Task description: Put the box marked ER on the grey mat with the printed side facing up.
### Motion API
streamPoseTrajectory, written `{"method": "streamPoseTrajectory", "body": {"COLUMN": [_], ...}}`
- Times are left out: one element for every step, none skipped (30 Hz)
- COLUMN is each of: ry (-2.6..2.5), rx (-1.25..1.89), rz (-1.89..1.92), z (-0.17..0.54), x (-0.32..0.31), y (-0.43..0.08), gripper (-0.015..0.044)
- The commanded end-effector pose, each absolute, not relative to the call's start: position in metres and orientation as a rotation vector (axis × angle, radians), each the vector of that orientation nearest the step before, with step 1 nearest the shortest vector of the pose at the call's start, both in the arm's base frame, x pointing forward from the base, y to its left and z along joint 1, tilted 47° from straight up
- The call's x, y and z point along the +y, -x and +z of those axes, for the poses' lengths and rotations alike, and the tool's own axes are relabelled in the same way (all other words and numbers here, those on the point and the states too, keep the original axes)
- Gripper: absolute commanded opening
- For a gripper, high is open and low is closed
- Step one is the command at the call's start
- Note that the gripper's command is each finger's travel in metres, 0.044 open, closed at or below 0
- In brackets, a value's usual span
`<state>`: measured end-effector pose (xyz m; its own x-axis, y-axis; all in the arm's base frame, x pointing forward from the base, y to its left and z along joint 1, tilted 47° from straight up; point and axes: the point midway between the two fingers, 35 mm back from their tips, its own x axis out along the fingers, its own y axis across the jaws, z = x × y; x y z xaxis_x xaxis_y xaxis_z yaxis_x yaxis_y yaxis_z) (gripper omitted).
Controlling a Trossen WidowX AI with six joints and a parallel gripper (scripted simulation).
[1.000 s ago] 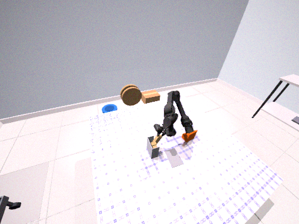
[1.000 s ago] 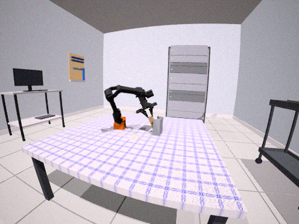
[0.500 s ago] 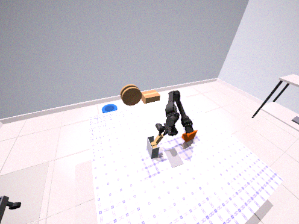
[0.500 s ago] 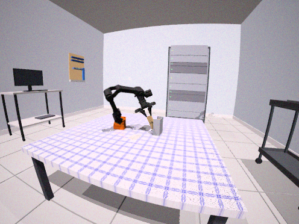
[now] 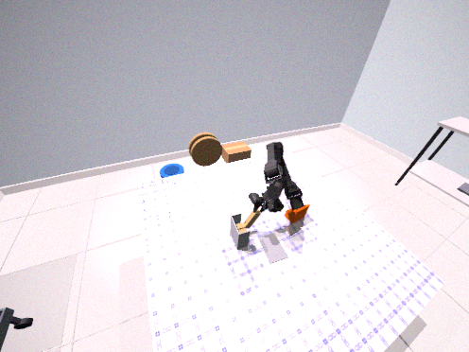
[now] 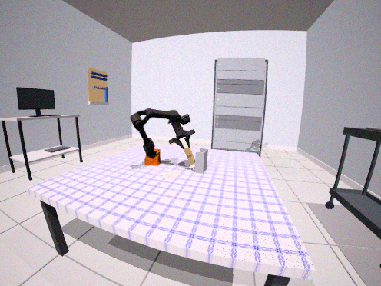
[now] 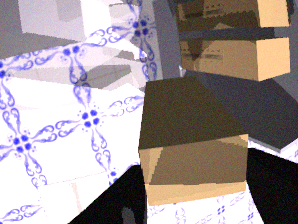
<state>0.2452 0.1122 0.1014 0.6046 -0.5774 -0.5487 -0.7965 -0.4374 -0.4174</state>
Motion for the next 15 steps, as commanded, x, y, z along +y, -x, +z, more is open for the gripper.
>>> {"method": "streamPoseTrajectory", "body": {"ry": [2.167,2.167,2.167,2.167,2.167,2.168,2.168,2.168,2.168,2.169,2.169,2.169,2.169,2.169,2.169], "rx": [1.076,1.076,1.076,1.076,1.076,1.076,1.077,1.077,1.077,1.077,1.077,1.077,1.077,1.077,1.077], "rz": [0.431,0.431,0.430,0.430,0.430,0.429,0.429,0.428,0.428,0.428,0.427,0.427,0.427,0.427,0.427], "z": [0.101,0.101,0.101,0.101,0.101,0.100,0.100,0.100,0.100,0.100,0.100,0.100,0.100,0.100,0.099], "x": [0.111,0.110,0.110,0.110,0.109,0.109,0.109,0.108,0.108,0.108,0.107,0.107,0.107,0.108,0.108], "y": [-0.237,-0.235,-0.234,-0.232,-0.230,-0.229,-0.227,-0.226,-0.224,-0.223,-0.223,-0.222,-0.222,-0.222,-0.222], "gripper": [0.0151,0.0151,0.0151,0.0151,0.0151,0.0151,0.0151,0.0151,0.0151,0.0151,0.0151,0.0151,0.0151,0.0151,0.0151]}}
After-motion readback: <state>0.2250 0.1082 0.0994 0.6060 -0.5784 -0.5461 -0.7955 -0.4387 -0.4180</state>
